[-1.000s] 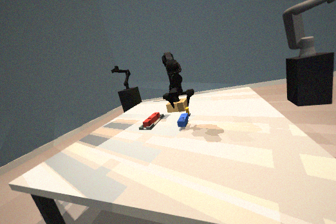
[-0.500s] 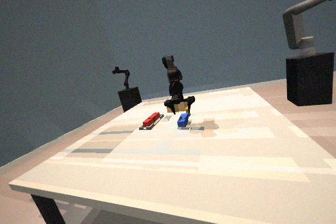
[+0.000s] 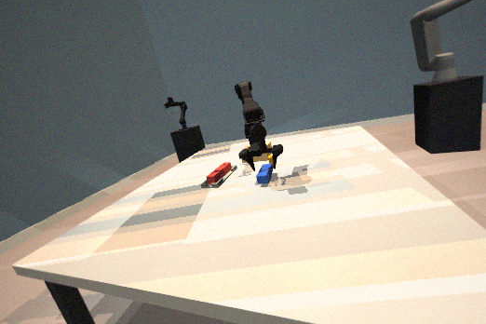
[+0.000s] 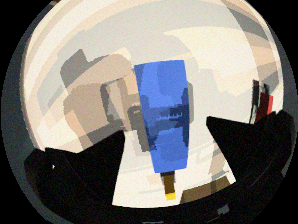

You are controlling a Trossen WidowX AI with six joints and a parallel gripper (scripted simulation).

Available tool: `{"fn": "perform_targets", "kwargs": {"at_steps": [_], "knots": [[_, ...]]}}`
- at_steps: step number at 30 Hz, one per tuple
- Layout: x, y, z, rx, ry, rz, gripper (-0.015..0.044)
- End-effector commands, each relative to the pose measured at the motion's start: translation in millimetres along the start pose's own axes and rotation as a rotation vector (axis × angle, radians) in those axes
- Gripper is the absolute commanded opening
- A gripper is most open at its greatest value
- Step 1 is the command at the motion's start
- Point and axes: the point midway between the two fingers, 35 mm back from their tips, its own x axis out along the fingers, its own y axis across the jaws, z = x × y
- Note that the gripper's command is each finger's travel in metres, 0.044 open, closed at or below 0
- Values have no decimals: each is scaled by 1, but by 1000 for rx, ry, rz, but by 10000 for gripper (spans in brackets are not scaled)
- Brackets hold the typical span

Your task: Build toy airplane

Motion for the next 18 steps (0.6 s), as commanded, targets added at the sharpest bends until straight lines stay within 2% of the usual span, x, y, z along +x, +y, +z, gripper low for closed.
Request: {"fn": "perform_targets", "kwargs": {"at_steps": [1,13,18], "knots": [[7,-1,-1,4,3,-2,440],[23,-1,-2,4,3,-2,440],[23,-1,-2,4,3,-2,309]]}}
